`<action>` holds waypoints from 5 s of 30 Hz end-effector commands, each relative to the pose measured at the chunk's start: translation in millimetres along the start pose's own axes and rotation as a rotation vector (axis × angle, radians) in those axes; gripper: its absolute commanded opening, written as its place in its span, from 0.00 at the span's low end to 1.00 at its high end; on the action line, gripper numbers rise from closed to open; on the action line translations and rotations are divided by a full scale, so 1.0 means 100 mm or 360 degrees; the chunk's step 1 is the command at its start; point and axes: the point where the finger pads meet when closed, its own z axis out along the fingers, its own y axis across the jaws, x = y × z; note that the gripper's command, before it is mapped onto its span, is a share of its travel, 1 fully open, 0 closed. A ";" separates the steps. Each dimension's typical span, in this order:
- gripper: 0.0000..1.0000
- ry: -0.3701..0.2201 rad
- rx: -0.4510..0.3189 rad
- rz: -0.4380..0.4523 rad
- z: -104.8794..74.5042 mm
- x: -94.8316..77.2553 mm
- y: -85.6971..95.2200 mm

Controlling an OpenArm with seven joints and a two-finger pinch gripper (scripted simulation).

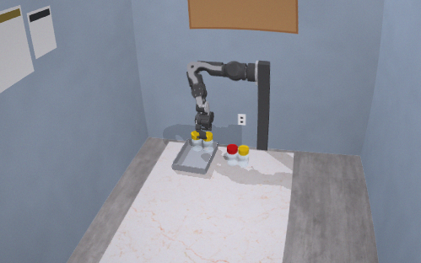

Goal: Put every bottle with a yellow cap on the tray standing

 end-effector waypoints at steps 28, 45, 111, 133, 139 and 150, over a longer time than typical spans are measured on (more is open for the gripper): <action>0.52 -0.0003 0.0000 0.0003 -0.36 0.00 0.01; 0.52 -0.0005 -0.0003 0.0005 -0.71 0.00 0.01; 0.42 -0.0004 -0.0002 -0.0584 -0.95 0.97 0.76; 0.42 -0.0005 0.0001 -0.0891 -0.44 1.61 0.94; 0.42 -0.0004 0.0001 -0.0892 -0.32 1.61 0.94; 0.42 -0.0004 0.0005 -0.0891 -0.16 1.60 0.93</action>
